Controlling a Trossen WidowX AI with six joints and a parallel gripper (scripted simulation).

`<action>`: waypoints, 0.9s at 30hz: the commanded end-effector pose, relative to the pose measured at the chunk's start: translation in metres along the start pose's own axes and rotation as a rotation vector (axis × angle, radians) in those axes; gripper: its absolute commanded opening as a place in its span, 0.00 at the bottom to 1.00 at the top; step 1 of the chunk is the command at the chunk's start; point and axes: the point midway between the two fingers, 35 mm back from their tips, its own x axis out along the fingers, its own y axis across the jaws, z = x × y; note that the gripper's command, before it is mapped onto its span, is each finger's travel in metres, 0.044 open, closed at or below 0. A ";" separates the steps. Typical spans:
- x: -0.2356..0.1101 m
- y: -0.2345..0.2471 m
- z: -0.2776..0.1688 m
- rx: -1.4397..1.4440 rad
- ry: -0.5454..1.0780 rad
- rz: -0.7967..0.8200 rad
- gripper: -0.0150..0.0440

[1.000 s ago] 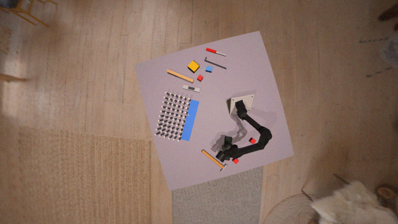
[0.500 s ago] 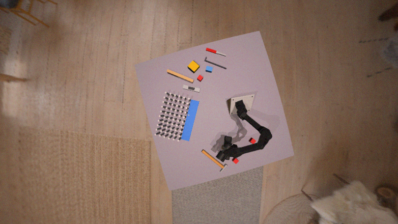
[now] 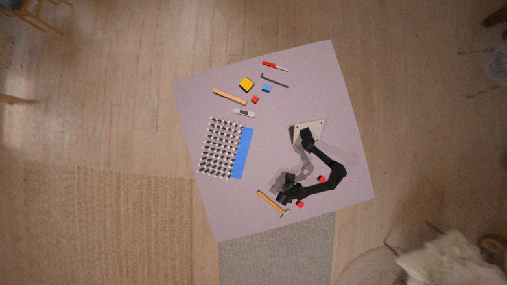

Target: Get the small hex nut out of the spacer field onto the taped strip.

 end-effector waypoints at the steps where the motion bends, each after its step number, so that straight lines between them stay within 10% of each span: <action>1: 0.003 0.001 0.000 0.006 -0.001 -0.001 0.25; 27: 0.018 0.005 -0.002 0.008 -0.001 -0.010 0.25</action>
